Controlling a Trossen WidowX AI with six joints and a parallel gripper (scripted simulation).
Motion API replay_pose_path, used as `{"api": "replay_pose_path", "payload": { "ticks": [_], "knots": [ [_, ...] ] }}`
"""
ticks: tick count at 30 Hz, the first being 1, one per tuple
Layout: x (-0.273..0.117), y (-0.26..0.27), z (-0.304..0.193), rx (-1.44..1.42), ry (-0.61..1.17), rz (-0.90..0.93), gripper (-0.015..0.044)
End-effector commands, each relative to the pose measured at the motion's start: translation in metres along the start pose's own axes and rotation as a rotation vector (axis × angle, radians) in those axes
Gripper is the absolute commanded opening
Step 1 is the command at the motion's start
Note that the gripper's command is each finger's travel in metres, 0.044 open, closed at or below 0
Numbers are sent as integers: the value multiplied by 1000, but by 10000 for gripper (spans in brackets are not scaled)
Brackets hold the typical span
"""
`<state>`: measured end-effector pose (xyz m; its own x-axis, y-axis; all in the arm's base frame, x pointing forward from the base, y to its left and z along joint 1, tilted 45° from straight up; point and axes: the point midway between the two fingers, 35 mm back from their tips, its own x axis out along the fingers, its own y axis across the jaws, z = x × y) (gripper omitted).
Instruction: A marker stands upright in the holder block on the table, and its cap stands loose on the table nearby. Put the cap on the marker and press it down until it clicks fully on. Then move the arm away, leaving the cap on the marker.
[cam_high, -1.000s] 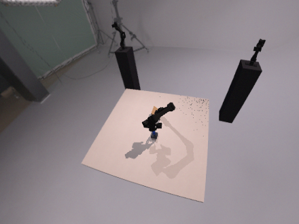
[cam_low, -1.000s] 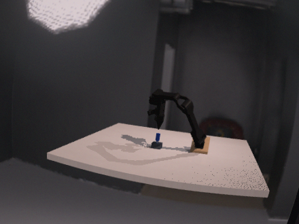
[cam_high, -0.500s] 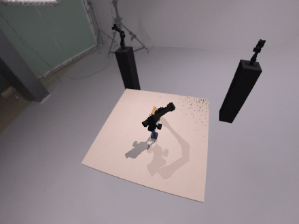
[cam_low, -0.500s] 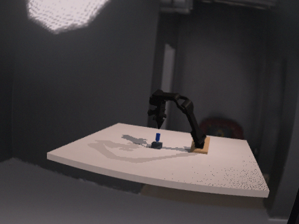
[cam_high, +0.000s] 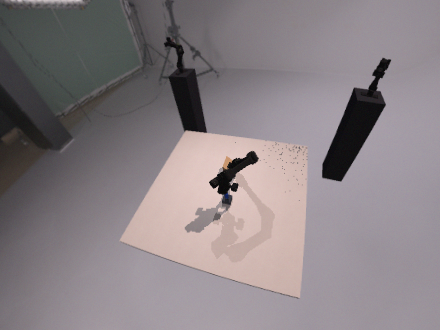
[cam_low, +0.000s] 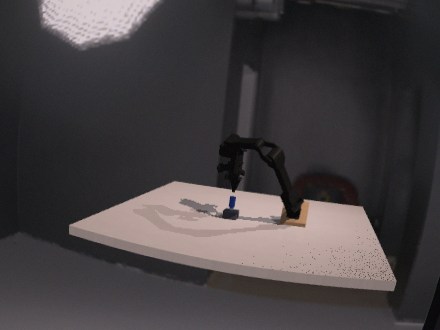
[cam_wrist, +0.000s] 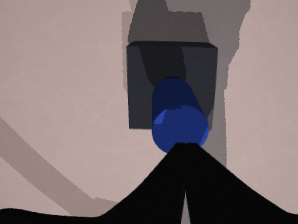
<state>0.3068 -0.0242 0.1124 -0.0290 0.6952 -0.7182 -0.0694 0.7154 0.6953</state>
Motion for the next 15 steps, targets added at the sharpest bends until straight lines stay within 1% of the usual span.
{"api": "replay_pose_path", "payload": {
  "ticks": [1, 15],
  "knots": [
    [7, 1, -1, 7, 1, 8, 0],
    [26, 1, -1, 7, 1, 8, 0]
  ]
}}
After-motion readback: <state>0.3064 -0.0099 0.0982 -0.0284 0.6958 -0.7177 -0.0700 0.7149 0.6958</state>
